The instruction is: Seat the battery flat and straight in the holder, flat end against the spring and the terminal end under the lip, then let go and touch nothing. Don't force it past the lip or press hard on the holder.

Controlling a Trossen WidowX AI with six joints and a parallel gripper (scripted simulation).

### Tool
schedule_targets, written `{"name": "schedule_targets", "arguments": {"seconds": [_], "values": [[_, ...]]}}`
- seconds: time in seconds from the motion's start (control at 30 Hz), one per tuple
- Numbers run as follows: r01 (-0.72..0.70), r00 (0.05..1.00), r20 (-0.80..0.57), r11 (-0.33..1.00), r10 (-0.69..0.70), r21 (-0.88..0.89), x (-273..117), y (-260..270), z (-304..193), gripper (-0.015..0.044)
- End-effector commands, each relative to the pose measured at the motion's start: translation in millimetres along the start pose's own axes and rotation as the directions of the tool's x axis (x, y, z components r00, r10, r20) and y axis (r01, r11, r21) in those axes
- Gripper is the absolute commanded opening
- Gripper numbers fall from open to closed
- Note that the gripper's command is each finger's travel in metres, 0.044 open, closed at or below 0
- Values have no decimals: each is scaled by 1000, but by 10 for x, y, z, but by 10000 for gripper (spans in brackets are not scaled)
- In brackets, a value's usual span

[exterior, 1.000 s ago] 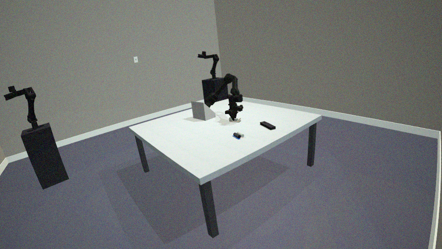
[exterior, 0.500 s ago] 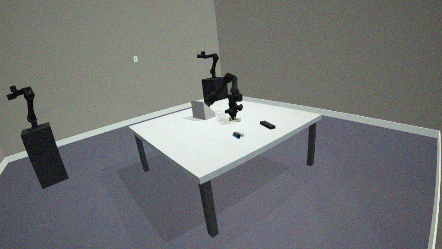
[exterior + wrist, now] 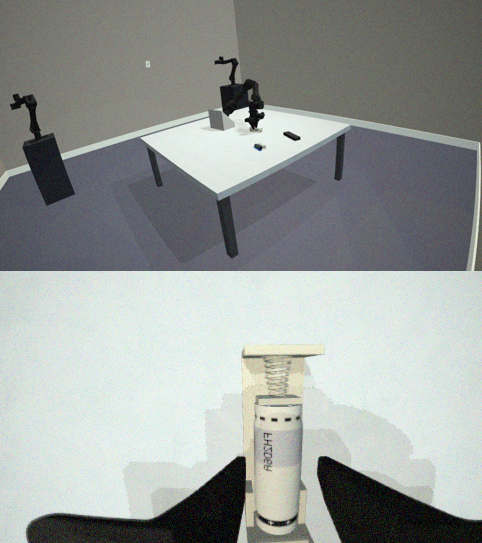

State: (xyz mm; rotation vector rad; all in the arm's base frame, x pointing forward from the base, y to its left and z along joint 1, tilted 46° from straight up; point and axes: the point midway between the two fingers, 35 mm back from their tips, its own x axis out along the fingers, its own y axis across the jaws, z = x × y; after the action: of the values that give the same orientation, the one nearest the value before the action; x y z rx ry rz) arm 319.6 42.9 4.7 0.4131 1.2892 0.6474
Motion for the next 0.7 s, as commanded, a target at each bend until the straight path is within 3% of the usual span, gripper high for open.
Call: {"name": "schedule_targets", "arguments": {"seconds": [0.0,0.33,0.67], "values": [[-1,1000,2,1000,1,-5,-37,4,11,179],[3,1000,1,1000,-3,-5,-756,-84,69,440],[3,1000,1,1000,-3,-5,-770,-101,78,440]]}}
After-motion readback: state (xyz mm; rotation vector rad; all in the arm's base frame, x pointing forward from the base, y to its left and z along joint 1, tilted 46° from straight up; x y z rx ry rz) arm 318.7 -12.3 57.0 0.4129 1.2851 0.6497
